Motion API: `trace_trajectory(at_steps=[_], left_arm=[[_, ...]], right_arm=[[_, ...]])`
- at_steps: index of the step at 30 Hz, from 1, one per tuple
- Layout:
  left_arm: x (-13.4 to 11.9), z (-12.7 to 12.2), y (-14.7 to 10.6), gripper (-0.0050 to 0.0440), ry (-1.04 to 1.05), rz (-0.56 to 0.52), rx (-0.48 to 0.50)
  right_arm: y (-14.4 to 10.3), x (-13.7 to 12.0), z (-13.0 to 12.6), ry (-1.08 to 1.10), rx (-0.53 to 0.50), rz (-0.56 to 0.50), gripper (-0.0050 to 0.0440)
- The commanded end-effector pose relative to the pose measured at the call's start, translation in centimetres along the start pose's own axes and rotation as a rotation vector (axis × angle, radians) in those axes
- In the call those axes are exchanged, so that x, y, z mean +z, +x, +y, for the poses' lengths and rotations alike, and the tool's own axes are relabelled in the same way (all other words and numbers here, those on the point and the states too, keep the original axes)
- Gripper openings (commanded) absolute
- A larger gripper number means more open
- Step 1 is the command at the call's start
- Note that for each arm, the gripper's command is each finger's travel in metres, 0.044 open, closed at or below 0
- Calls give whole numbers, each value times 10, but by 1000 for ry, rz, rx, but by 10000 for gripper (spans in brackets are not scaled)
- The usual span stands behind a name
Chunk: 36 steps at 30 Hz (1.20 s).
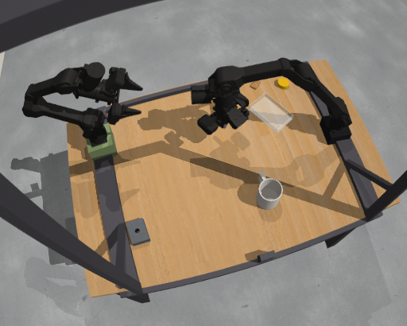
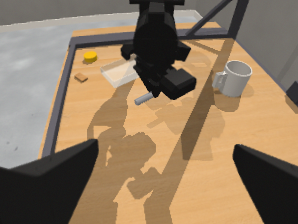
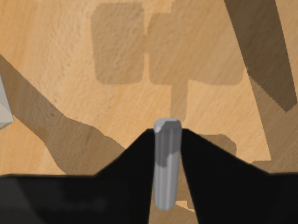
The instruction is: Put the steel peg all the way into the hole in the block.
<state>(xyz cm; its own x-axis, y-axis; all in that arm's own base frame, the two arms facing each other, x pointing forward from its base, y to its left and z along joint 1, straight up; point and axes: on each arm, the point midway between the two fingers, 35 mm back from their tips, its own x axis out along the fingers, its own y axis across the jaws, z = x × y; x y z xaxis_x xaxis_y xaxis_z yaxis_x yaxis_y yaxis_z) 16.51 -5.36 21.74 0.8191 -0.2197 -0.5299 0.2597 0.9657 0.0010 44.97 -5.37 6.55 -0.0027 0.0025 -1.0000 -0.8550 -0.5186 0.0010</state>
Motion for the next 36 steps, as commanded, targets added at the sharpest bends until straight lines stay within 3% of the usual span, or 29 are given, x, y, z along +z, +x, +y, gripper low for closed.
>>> trace_trajectory(at_steps=[1,9,11,24,28,29,36], left_arm=[[3,0,-3,416,-2,-10,-2],[22,-1,-4,224,44,49,3],[22,-1,-4,224,44,49,3],[89,-3,30,220,220,334,-9],[95,-2,37,220,236,363,-14],[97,-2,40,220,244,377,-16],[115,0,70,220,300,488,-43]], right_arm=[[-16,-4,-5,1,-33,42,-50],[-23,0,-4,-29,-63,180,-50],[-23,0,-4,-29,-63,180,-50],[-13,19,21,-146,-22,536,-50],[-11,20,22,-157,-24,577,-50],[-14,16,15,-152,-62,621,-50],[-7,17,18,-201,-65,764,-50]])
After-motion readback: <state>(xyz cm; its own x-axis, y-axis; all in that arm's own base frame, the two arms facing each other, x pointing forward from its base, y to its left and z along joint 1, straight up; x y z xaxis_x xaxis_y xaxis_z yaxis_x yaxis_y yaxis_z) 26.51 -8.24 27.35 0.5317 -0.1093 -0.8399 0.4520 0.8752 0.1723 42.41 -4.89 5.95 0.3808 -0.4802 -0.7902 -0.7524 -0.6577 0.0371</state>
